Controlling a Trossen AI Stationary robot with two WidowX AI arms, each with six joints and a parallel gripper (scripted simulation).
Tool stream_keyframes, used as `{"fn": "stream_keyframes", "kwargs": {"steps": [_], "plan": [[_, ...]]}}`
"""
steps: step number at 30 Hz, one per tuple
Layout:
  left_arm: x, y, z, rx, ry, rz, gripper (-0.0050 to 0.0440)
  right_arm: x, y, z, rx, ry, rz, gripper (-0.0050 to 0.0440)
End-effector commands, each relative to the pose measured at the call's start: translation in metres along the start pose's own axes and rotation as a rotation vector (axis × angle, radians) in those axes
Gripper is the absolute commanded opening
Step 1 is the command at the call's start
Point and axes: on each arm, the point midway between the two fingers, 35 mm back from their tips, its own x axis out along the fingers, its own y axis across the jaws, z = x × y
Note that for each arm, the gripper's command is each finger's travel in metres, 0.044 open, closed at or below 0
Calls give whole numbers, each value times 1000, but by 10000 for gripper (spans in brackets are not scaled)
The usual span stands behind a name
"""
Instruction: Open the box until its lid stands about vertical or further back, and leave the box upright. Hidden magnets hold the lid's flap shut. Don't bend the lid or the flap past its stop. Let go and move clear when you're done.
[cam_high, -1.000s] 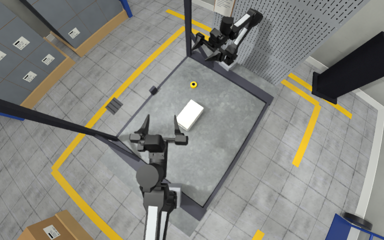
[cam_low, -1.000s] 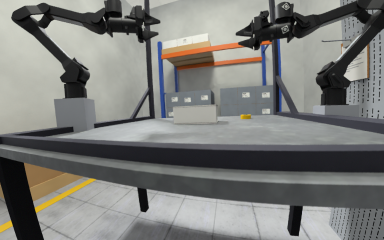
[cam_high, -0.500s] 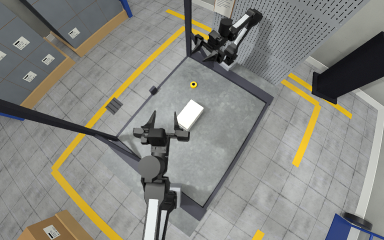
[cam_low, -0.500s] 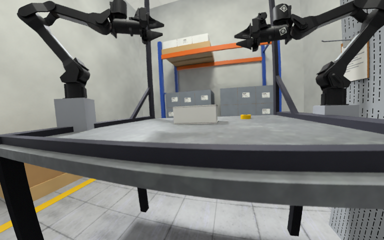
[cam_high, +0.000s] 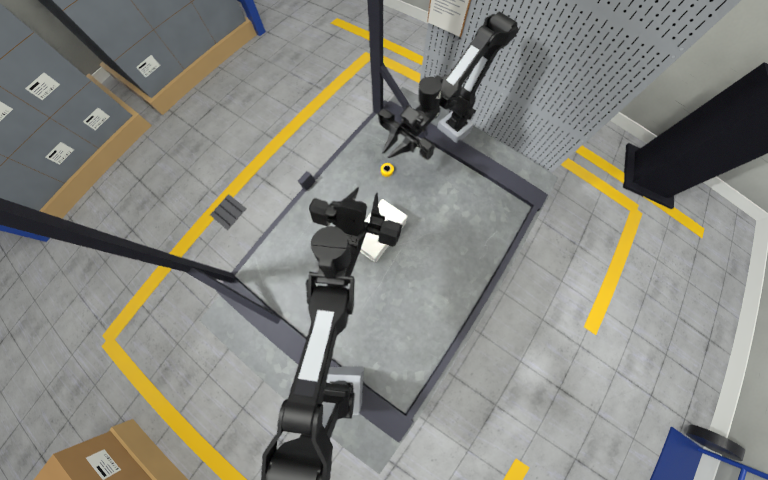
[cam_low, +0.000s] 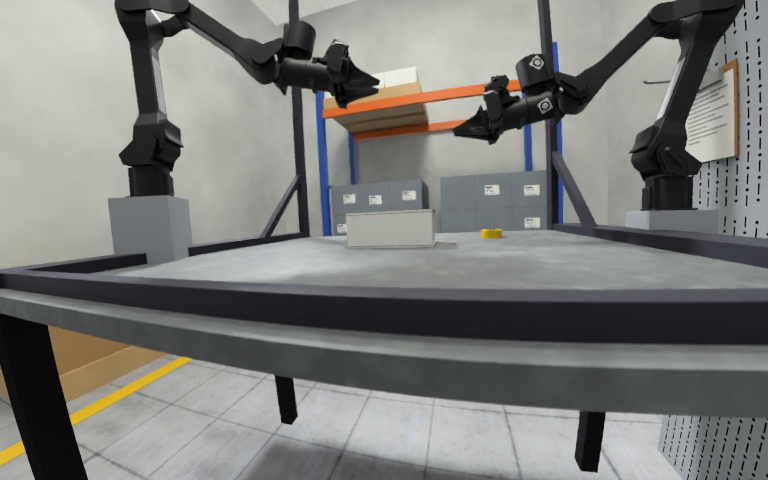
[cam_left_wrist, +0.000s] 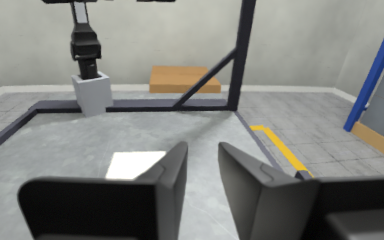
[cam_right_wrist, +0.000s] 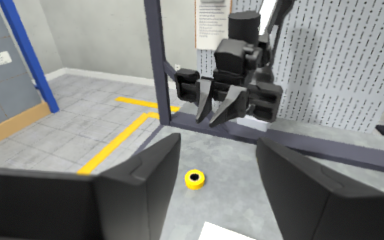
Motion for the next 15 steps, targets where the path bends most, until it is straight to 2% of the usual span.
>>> {"fn": "stream_keyframes", "kwargs": {"steps": [1,10,12,15], "plan": [[16,6,-42,-7,69,30,80,49,-11,-12,28,26,-77,193],[23,16,-111,-14,182,74,80,119,-41,-94,56,131,-226,193],[23,16,-111,-14,182,74,80,119,-41,-94,56,131,-226,193],[21,19,-137,-15,226,91,80,142,-55,-138,62,179,-286,193]]}}
